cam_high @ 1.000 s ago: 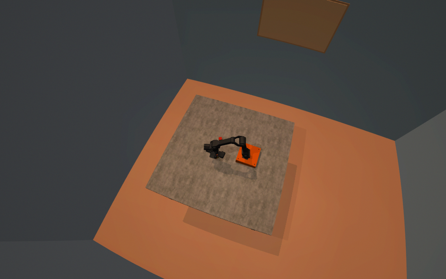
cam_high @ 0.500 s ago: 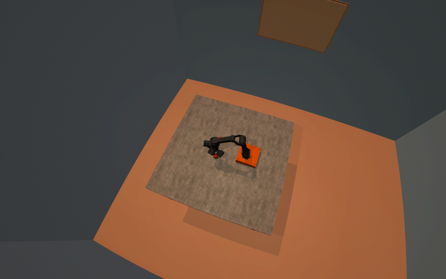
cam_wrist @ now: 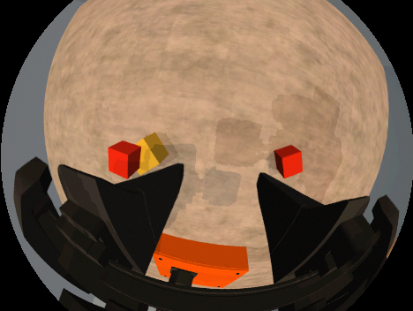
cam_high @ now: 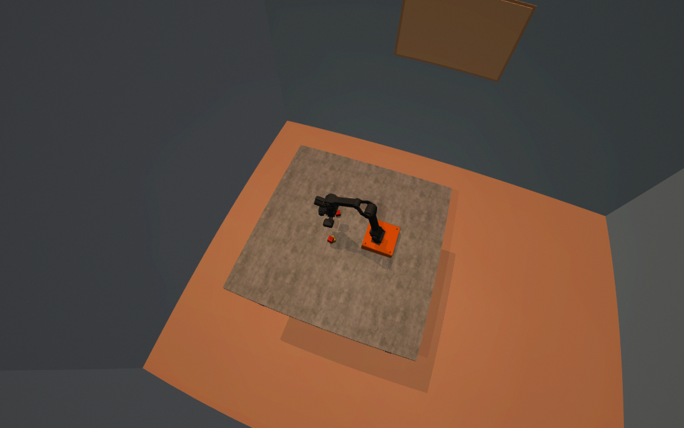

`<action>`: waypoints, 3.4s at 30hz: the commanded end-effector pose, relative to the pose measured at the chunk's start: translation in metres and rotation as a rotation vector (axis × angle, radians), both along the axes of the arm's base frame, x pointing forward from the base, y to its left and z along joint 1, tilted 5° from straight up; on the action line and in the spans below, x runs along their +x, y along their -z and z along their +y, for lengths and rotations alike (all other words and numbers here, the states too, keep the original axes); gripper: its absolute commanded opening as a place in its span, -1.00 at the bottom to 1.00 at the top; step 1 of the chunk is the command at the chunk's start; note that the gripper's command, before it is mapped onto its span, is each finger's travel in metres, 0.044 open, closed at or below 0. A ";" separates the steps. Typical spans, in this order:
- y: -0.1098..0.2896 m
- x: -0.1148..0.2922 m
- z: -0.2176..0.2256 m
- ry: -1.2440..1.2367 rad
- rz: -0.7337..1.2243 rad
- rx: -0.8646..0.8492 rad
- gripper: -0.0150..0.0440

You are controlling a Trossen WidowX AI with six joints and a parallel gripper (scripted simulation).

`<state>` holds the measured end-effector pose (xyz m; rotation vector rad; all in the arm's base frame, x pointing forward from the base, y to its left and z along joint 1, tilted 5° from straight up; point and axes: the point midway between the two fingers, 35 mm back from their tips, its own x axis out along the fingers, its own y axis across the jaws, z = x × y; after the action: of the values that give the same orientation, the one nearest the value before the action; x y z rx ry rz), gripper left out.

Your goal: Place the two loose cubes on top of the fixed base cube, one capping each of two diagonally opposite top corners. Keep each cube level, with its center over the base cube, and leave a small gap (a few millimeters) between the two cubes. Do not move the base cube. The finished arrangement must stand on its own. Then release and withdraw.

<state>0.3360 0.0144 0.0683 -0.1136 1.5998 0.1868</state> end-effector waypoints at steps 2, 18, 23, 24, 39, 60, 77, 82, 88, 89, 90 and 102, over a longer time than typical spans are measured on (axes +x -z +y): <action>-0.004 0.006 -0.034 0.355 0.013 -0.019 0.41; -0.012 0.005 -0.109 1.131 0.044 -0.054 0.41; 0.010 0.006 -0.108 1.131 0.043 -0.054 0.41; 0.019 0.006 -0.108 1.131 0.043 -0.054 0.41; 0.065 0.002 -0.106 1.131 0.044 -0.054 0.41; 0.097 0.000 -0.105 1.130 0.044 -0.054 0.41; 0.084 0.003 -0.106 1.131 0.044 -0.053 -0.14; 0.069 0.006 -0.107 1.131 0.044 -0.053 -0.14; 0.050 0.008 -0.108 1.131 0.043 -0.053 -0.14; 0.047 0.008 -0.108 1.131 0.043 -0.053 -0.14; 0.044 0.008 -0.108 1.131 0.043 -0.053 -0.14; 0.006 0.008 -0.108 1.131 0.043 -0.053 -0.14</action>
<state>0.3427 -0.0931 0.0517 0.7495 1.5009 -0.7310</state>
